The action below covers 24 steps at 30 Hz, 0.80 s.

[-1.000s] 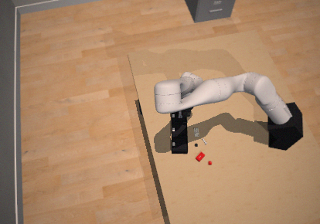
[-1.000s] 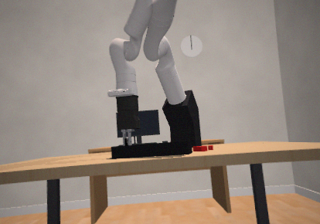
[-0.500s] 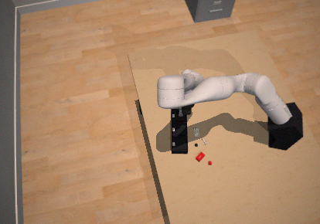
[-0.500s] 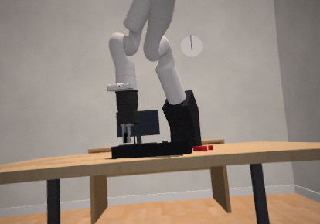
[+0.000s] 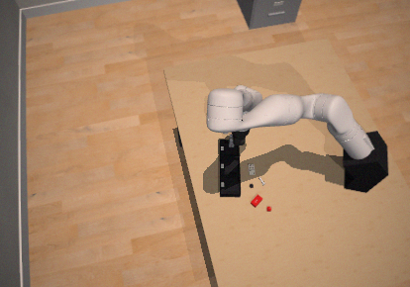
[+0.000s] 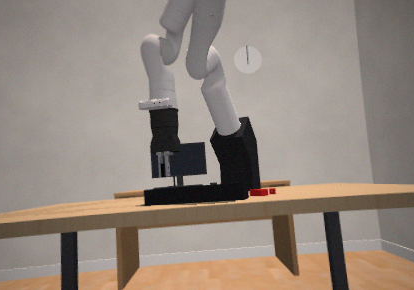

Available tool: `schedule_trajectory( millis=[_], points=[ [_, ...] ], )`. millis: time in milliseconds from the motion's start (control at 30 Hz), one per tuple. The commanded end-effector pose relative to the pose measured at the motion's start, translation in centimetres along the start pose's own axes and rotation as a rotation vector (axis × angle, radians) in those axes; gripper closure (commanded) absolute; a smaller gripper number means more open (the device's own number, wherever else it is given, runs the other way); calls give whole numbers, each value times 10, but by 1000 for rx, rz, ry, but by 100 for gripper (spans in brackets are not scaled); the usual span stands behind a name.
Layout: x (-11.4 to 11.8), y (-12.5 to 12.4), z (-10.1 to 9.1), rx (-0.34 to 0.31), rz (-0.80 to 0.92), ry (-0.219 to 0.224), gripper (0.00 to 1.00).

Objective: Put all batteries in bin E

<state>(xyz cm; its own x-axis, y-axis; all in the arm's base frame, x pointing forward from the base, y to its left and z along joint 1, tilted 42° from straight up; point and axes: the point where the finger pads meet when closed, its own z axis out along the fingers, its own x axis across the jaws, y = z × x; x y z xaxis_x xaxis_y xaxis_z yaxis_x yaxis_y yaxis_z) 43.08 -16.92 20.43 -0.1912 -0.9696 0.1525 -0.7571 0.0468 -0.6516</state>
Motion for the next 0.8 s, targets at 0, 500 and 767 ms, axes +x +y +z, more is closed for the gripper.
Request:
schedule_trajectory(
  millis=[0, 500, 767],
  points=[
    [-6, -1, 0, 1, -2, -2, 69],
    [-76, -3, 0, 1, -2, -3, 69],
    [-85, -4, 0, 1, -2, -3, 69]
  ],
)
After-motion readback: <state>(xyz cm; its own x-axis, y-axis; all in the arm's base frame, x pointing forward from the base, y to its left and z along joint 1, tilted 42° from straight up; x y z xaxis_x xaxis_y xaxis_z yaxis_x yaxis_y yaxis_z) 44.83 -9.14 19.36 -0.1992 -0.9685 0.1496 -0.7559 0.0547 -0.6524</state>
